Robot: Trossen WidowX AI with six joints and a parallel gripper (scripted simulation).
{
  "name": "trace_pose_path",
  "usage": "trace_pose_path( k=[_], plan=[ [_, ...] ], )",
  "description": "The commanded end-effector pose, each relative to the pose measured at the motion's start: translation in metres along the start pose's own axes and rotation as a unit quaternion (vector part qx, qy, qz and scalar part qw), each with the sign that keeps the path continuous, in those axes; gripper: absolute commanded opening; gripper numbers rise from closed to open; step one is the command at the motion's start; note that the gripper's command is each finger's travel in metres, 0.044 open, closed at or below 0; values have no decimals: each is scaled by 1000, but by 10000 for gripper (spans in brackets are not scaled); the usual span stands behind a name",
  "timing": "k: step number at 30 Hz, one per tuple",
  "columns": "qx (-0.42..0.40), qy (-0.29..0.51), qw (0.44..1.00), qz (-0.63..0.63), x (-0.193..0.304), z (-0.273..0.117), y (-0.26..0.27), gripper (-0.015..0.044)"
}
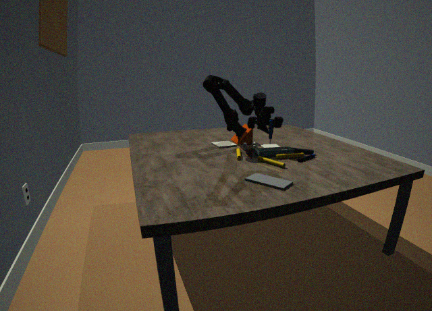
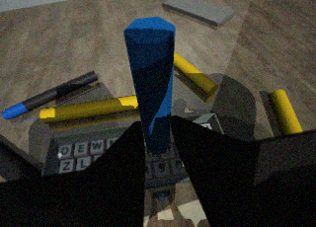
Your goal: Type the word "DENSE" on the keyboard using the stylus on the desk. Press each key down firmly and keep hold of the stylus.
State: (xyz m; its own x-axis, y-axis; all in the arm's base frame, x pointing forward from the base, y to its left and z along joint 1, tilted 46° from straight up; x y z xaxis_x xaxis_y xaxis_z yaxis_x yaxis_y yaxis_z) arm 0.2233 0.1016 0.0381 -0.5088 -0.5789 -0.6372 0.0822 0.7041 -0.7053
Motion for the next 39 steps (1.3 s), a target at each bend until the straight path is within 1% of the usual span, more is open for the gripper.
trace_pose_path(
  k=[1, 3, 5, 29, 39],
  plan=[
    [0, 0, 1000, -1, 0, 0, 0, 64],
    [0, 0, 1000, -1, 0, 0, 0, 51],
    [0, 0, 1000, 0, 0, 1, 2, 0],
    [2, -1, 1000, 4, -24, 29, 84, 0],
    [3, -2, 1000, 4, -11, 36, 86, 0]
  ],
)
Point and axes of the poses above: the point midway between the two fingers, 35 mm back from their tips, its own z axis out along the fingers, its own y axis across the jaws, x = y × z, the point moved 6 cm from there along -z, back along the fingers
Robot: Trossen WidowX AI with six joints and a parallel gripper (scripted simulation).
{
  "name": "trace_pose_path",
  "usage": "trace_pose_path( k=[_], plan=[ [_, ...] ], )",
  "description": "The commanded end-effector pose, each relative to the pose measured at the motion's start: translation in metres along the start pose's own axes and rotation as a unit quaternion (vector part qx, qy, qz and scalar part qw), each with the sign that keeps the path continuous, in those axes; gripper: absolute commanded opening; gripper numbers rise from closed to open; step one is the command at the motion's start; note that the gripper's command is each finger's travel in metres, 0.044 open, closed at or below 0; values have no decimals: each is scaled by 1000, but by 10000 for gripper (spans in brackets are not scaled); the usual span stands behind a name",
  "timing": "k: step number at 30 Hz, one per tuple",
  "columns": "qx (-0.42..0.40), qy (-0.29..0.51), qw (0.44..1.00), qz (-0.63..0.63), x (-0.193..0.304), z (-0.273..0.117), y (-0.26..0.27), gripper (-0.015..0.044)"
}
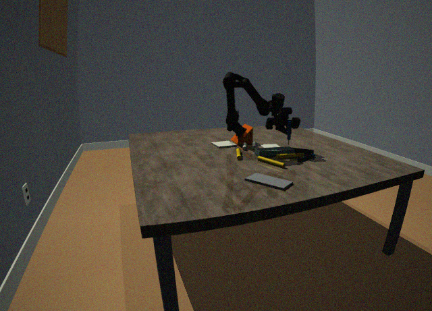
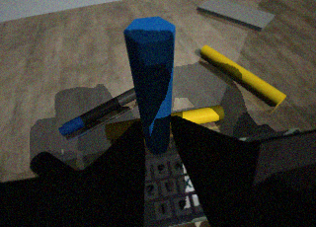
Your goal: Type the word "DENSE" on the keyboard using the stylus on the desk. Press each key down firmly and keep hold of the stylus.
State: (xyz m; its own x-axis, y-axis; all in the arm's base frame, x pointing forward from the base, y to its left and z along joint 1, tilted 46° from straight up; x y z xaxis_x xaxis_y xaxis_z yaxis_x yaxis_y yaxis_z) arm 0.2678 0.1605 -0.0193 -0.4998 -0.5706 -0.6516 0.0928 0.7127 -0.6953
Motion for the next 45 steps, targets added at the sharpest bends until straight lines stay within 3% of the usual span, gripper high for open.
trace_pose_path(
  k=[1, 8, 11, 12, 45],
  plan=[
    [2, 3, 1000, -5, 11, 6, 0, 0],
    [2, 2, 1000, -5, 14, 7, -1, 0],
    [2, 3, 1000, -5, 15, 8, 1, 79],
    [2, 3, 1000, -5, 16, 9, 1, 81],
    [2, 3, 1000, -5, 25, 15, 1, 81]
  ],
)
Point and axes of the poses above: the point midway between the two fingers, 35 mm back from their tips, its own z axis out along the fingers, its own y axis across the jaws, x = y × z, the point moved 6 cm from there along -z, back along the fingers
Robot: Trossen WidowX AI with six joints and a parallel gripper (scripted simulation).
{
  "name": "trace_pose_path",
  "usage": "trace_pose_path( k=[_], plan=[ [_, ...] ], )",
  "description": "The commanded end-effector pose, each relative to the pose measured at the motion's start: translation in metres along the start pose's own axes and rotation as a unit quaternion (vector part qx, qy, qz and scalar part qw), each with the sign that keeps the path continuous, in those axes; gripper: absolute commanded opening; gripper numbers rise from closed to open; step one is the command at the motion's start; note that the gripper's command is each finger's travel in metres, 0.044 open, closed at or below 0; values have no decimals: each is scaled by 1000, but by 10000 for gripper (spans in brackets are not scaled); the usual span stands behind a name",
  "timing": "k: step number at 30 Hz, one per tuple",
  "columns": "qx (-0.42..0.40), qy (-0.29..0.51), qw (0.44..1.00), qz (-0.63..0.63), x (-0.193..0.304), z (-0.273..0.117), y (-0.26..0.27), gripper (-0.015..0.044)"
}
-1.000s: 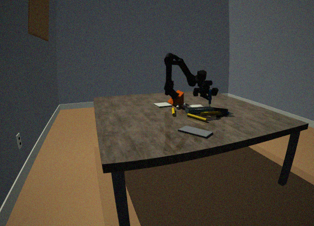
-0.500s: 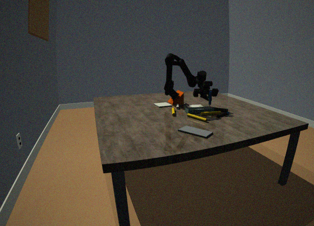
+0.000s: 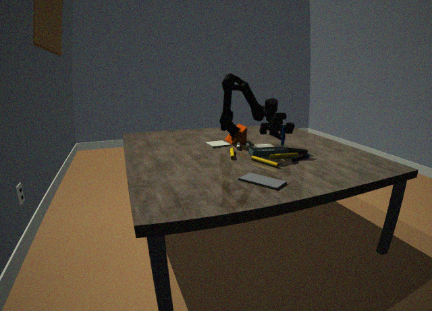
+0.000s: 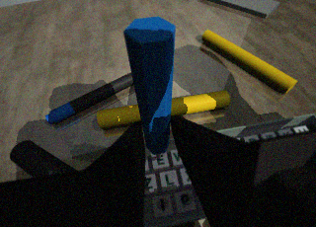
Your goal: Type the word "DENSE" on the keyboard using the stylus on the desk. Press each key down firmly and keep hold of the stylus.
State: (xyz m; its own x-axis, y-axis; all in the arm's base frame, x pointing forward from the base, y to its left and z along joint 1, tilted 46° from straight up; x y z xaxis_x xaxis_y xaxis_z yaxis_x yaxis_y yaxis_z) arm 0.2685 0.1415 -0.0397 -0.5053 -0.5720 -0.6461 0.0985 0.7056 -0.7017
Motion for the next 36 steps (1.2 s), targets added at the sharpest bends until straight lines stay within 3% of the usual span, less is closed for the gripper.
trace_pose_path(
  k=[1, 36],
  plan=[
    [-3, 0, 1000, -2, 2, 1, 1, 81],
    [-4, 0, 1000, -2, -4, -2, 1, 81]
  ],
)
Point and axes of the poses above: the point midway between the two fingers, 35 mm back from their tips, its own z axis out along the fingers, its own y axis across the jaws, x = y × z, the point moved 6 cm from there along -z, back along the fingers
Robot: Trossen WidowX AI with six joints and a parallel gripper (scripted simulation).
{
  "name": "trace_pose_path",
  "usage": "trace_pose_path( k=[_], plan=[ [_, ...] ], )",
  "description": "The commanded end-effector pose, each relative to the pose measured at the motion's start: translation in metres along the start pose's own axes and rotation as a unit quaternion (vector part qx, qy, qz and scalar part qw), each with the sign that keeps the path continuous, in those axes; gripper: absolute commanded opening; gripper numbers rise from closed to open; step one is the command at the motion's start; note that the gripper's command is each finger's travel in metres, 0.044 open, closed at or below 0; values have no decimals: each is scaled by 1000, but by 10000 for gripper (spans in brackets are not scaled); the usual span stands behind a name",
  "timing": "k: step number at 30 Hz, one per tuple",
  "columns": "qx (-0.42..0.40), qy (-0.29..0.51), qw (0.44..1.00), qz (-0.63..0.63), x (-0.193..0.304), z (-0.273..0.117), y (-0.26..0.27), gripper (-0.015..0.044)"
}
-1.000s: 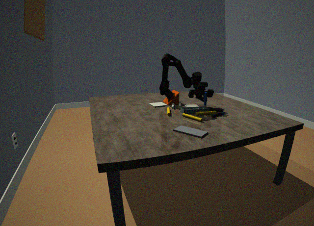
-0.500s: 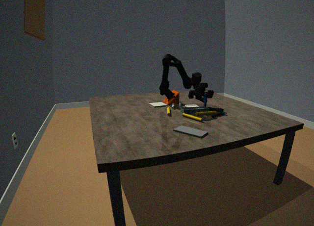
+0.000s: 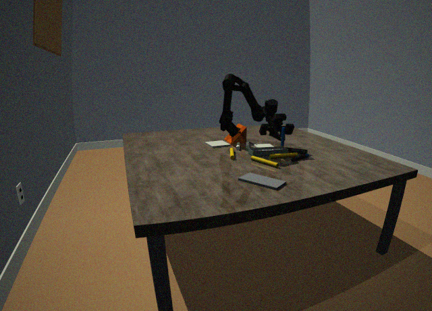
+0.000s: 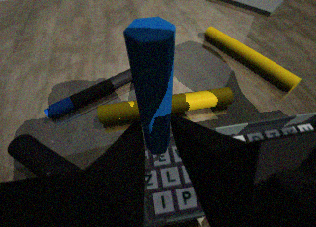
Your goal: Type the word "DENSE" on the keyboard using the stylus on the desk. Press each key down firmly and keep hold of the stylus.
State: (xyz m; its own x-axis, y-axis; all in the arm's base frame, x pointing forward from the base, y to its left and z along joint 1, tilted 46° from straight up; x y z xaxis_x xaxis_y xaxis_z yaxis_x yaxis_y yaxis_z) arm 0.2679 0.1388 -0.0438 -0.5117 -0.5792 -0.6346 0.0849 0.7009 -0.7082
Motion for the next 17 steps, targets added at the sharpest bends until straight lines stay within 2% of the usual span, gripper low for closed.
trace_pose_path(
  k=[1, 7, 17],
  plan=[
    [0, -3, 1000, 5, -12, -6, 0, 81],
    [0, -3, 1000, 5, -29, -17, -1, 81],
    [-3, -3, 1000, 4, -28, -16, 0, 81]
  ],
)
Point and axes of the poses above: the point midway between the two fingers, 35 mm back from their tips, its own z axis out along the fingers, its own y axis across the jaws, x = y × z, the point moved 6 cm from there along -z, back along the fingers
